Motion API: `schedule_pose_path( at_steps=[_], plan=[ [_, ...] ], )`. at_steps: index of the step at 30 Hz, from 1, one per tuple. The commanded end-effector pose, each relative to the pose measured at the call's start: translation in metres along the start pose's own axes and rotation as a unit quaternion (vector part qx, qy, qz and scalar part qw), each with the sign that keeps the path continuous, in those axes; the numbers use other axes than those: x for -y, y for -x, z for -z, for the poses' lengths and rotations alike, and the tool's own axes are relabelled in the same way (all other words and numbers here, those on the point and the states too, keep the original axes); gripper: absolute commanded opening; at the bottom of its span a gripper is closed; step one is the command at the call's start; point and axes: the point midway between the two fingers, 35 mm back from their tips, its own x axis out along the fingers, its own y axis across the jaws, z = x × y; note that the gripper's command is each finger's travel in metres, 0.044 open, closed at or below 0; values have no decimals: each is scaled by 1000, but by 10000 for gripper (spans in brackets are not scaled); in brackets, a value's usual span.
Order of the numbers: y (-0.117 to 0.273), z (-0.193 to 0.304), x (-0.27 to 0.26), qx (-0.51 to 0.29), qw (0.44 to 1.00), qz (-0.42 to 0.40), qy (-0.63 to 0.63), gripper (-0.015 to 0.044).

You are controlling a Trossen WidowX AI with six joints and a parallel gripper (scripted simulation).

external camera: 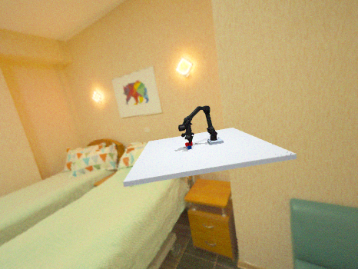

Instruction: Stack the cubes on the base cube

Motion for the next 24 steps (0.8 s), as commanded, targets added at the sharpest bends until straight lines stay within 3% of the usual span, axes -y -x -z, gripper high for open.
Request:
schedule_pose_path(
  at_steps=[1,19,23,24],
  plan=[
    [-1,1,0,-1,1000,0,0,105],
    [-3,1,0,-1,1000,0,0,105],
    [-3,1,0,-1,1000,0,0,205],
    [-3,1,0,-1,1000,0,0,205]
  ],
)
